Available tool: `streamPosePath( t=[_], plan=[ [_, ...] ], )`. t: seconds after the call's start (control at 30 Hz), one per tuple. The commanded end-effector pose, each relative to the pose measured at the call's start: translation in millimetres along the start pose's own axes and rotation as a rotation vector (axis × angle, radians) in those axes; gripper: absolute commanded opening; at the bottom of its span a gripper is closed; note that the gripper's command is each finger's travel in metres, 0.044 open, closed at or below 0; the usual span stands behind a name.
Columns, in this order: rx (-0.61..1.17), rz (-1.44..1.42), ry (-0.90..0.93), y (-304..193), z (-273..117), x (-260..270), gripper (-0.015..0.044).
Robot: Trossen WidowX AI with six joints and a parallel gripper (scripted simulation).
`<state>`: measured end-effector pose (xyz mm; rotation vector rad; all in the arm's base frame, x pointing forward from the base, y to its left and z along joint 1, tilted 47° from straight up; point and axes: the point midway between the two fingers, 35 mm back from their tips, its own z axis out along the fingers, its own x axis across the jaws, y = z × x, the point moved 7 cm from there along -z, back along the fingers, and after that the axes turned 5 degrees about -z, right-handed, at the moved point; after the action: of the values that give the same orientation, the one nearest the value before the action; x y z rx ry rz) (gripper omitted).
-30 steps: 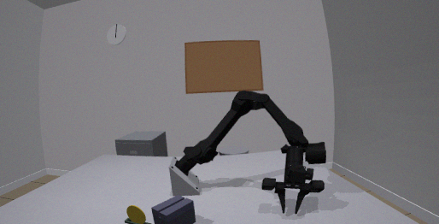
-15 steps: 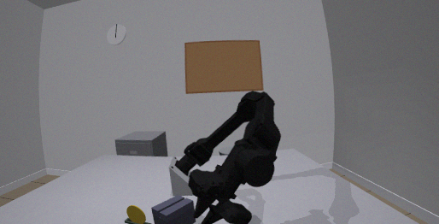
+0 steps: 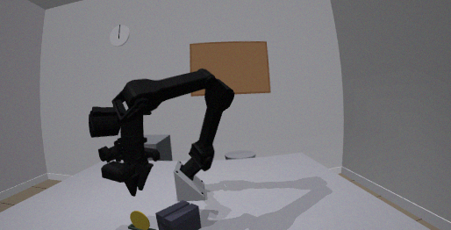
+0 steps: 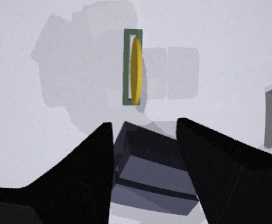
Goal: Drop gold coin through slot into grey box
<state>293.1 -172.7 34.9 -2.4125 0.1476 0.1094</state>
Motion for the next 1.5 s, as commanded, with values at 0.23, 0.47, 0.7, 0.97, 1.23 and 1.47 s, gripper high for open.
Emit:
streamPosePath(
  t=[0.23,0.47,0.7,0.97,1.23,1.47],
  plan=[
    [0.082,0.058,0.026,18.6,30.9,-9.2,0.0161],
    [0.083,0.058,0.026,18.3,43.1,-9.0,0.0161],
    [0.083,0.058,0.026,18.2,49.0,-8.9,0.0161],
    [0.083,0.058,0.026,17.6,61.8,-7.4,0.0161],
    [0.083,0.058,0.027,16.8,74.8,-6.4,0.0161],
    [0.083,0.058,0.027,15.9,86.4,-6.0,0.0161]
  ],
)
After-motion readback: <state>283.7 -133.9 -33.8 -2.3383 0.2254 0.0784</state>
